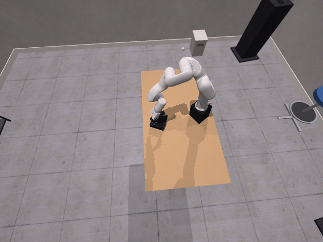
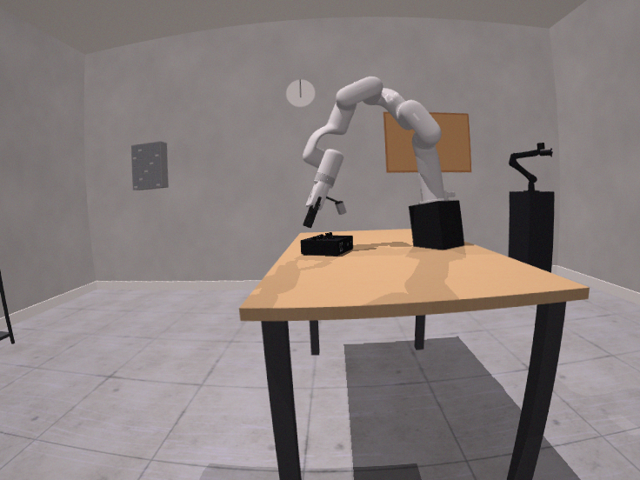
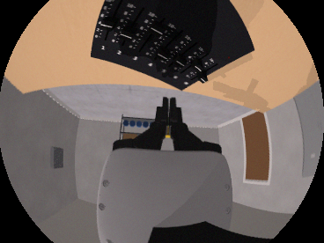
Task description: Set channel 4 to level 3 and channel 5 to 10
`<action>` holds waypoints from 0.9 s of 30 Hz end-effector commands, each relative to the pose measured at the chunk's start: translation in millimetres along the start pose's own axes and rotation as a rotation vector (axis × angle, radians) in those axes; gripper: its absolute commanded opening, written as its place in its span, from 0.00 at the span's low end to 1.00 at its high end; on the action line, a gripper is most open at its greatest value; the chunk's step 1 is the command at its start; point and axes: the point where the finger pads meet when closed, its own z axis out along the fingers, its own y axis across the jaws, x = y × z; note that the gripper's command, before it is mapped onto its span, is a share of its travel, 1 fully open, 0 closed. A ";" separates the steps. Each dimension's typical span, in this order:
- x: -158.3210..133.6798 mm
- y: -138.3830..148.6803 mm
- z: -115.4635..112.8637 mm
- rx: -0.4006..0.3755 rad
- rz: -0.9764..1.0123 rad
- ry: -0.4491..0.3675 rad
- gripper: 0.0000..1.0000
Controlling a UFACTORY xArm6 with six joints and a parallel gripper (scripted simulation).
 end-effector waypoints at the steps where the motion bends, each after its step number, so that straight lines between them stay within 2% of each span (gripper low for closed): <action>1: 11.8 -2.0 -3.9 0.067 0.228 0.143 0.00; 5: 15.6 -2.0 -4.7 0.093 0.387 0.195 0.00; 7: 15.6 -2.0 -4.7 0.093 0.387 0.195 0.00; 8: 15.8 -2.0 -4.7 0.114 0.481 0.236 0.00; 13: 15.9 -2.0 -4.8 0.141 0.568 0.291 0.00; 22: 15.9 -2.0 -4.8 0.173 0.620 0.385 0.00; 27: 15.9 -2.0 -4.8 0.175 0.620 0.391 0.00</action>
